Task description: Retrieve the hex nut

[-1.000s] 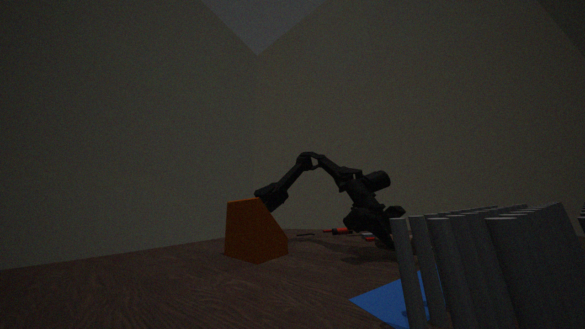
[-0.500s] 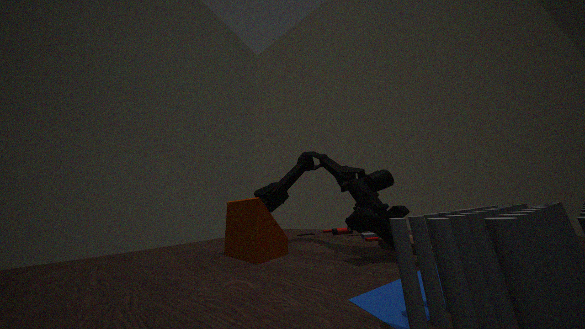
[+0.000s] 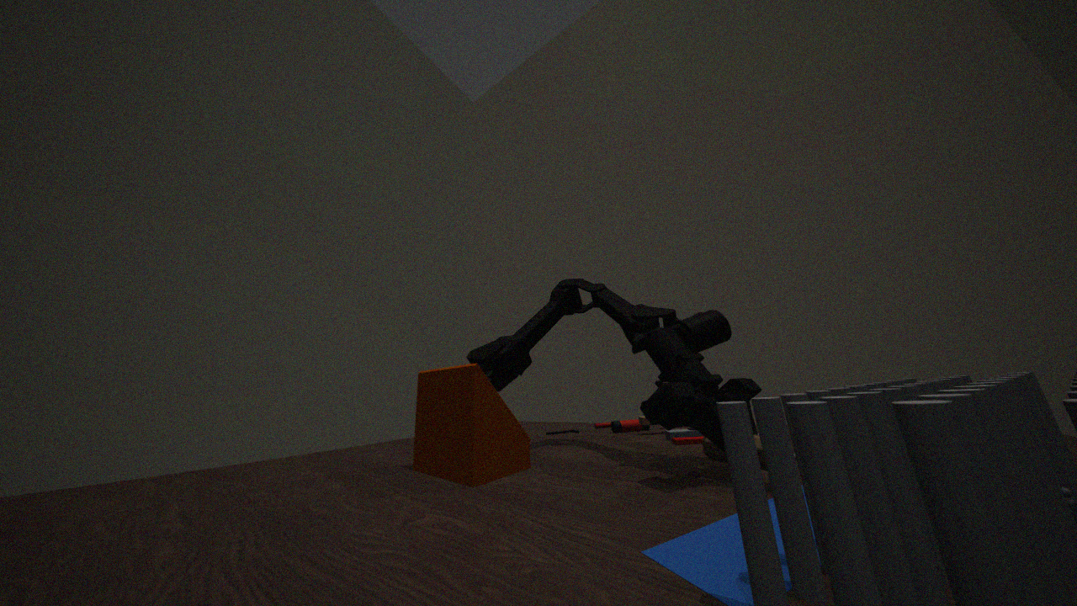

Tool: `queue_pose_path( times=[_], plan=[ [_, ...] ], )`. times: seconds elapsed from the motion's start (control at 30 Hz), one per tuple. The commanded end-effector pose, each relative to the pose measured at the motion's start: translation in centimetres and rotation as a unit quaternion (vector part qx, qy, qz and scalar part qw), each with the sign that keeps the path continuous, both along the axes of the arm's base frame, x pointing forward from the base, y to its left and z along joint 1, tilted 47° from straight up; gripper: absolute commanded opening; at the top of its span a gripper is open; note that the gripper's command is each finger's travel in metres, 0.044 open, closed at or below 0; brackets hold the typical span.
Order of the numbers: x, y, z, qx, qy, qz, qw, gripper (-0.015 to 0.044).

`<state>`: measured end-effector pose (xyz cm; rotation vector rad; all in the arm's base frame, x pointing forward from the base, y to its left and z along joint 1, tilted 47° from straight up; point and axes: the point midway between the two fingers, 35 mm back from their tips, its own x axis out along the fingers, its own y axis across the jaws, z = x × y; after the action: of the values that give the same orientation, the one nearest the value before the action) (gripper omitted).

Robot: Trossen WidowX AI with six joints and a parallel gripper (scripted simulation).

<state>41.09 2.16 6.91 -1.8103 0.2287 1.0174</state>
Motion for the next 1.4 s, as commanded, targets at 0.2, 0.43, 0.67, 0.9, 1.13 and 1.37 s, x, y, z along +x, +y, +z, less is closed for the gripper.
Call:
queue_pose_path(
  times=[0.2,0.43,0.67,0.9,1.13,1.37],
  plan=[
    [0.8,-0.5,0.0,-0.001,-0.005,0.001,1.000,0.0000],
    [1.1,-0.8,-0.1,-0.001,-0.005,0.001,1.000,0.0000],
    [1.5,-1.0,-0.2,-0.002,-0.005,0.001,1.000,0.0000],
    [1.9,-1.3,-0.4,-0.002,-0.005,0.001,1.000,0.0000],
    [2.3,-1.6,-0.6,-0.002,-0.005,0.001,1.000,0.0000],
    [2.7,-1.9,-0.7,-0.002,-0.005,0.001,1.000,0.0000]
  ],
)
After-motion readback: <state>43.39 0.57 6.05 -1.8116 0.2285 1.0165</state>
